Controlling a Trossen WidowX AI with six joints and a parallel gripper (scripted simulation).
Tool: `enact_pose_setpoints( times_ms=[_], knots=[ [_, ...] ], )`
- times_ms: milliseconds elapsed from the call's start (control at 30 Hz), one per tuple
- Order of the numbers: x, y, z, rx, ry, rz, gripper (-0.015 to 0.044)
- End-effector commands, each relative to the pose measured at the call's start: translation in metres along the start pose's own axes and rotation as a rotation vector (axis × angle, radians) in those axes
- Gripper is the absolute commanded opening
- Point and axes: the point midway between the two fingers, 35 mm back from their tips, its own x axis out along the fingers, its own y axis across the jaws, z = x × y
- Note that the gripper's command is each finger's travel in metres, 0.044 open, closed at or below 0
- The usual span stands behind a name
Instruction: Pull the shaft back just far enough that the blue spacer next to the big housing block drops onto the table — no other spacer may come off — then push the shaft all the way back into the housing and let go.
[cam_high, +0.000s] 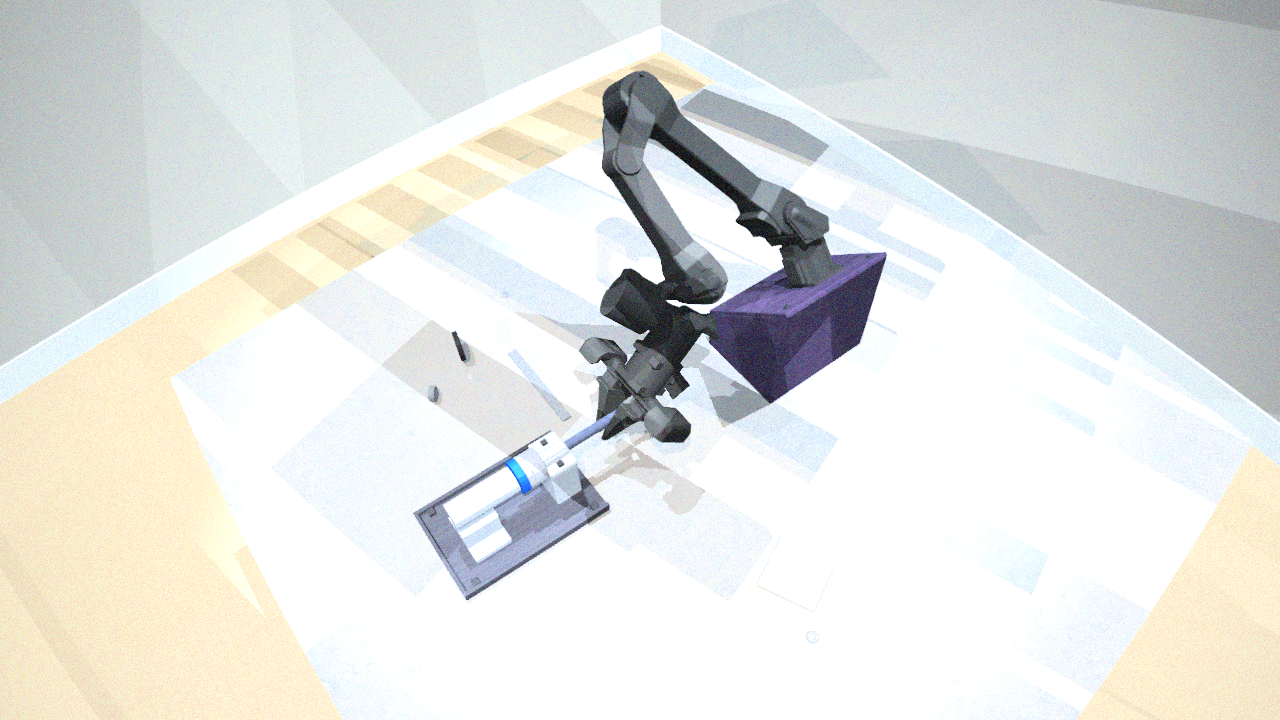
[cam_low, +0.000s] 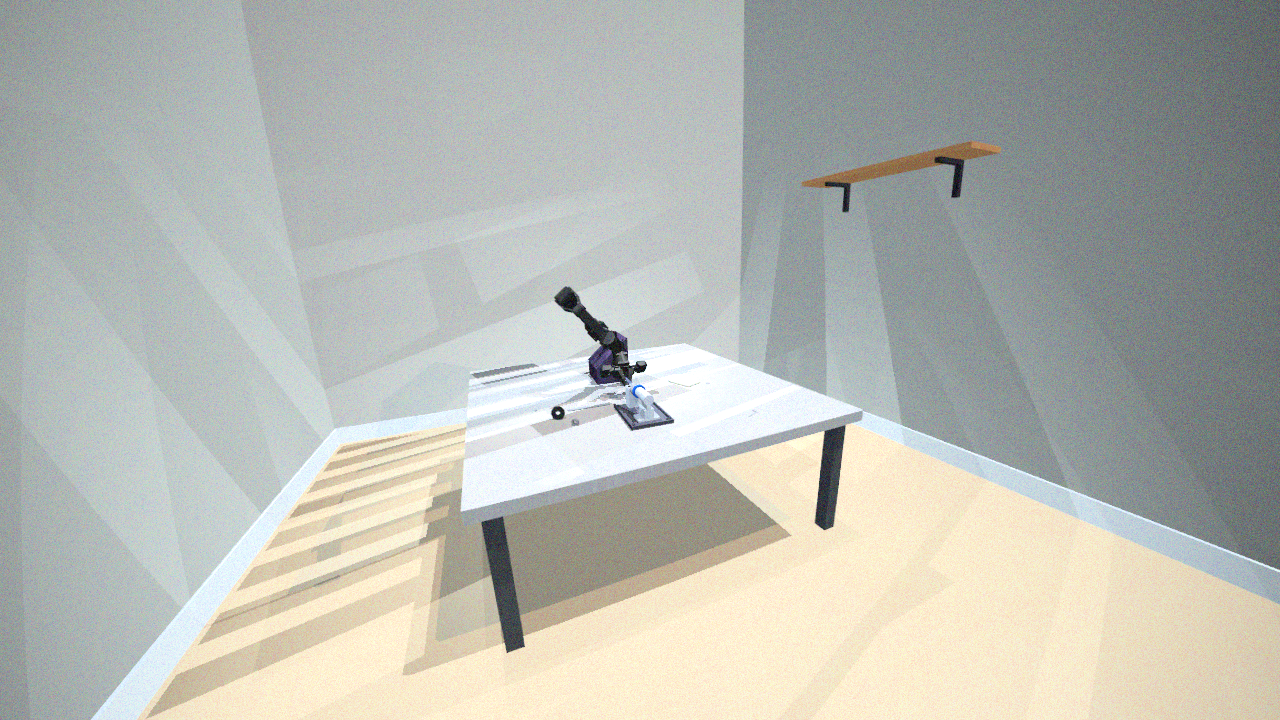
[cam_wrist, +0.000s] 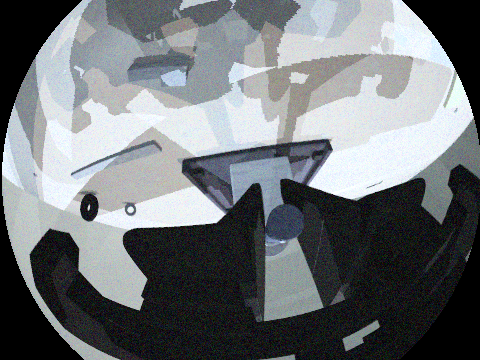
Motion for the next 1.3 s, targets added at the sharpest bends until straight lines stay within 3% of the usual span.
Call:
enact_pose_setpoints(
  times_ms=[0,1267],
  knots=[
    [-0.0013,-0.0002,0.0016,-0.003,-0.002,-0.001,0.0000],
    [-0.0037,-0.0002,0.0041,-0.003,-0.002,-0.001,0.0000]
  ],
)
